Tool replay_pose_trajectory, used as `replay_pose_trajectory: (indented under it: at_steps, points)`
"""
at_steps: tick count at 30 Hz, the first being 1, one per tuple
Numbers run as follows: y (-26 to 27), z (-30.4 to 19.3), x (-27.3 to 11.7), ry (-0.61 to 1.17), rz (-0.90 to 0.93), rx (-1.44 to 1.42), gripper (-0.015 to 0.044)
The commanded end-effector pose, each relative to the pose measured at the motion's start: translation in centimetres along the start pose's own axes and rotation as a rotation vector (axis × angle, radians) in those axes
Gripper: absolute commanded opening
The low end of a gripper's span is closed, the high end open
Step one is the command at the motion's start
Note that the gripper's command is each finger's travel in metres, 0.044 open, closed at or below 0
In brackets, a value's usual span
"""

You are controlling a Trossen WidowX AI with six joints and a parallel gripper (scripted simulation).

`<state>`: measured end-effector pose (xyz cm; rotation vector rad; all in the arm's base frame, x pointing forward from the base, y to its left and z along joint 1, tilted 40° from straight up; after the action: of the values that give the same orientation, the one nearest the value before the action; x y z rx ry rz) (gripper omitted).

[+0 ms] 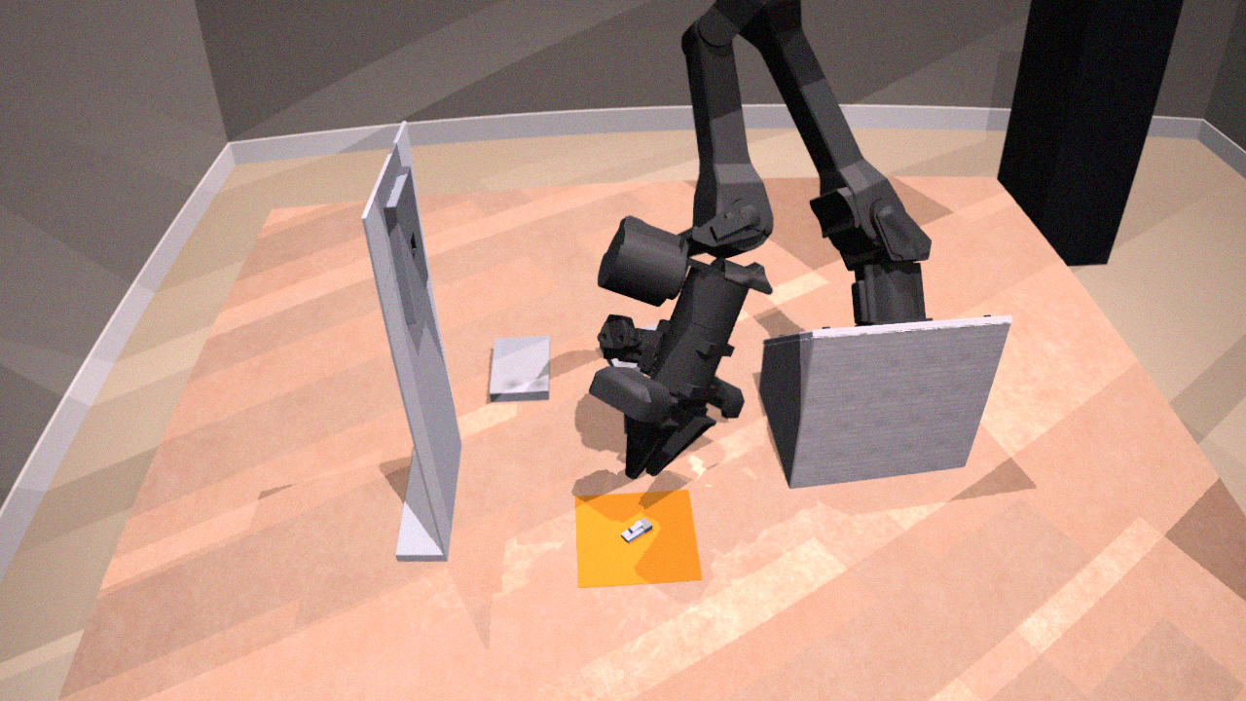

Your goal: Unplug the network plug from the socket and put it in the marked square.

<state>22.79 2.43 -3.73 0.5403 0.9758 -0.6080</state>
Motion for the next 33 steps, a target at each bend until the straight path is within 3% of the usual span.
replay_pose_trajectory:
  at_steps: [1,33]
  points:
    - [0.4,0.1,-0.5,-0.007,0.005,0.006,0.0156]
    - [1.6,-0.3,-3.3,-0.009,0.007,0.005,0.0156]
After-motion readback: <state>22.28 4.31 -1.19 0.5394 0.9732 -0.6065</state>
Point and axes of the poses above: the point midway between the two fingers, 35 mm back from their tips, its own x axis out along the fingers, its own y axis across the jaws, z = x × y, the point moved 6 cm from there along -x, back along the fingers, and after that the axes turned 8 degrees about x, right-handed, at the moved point
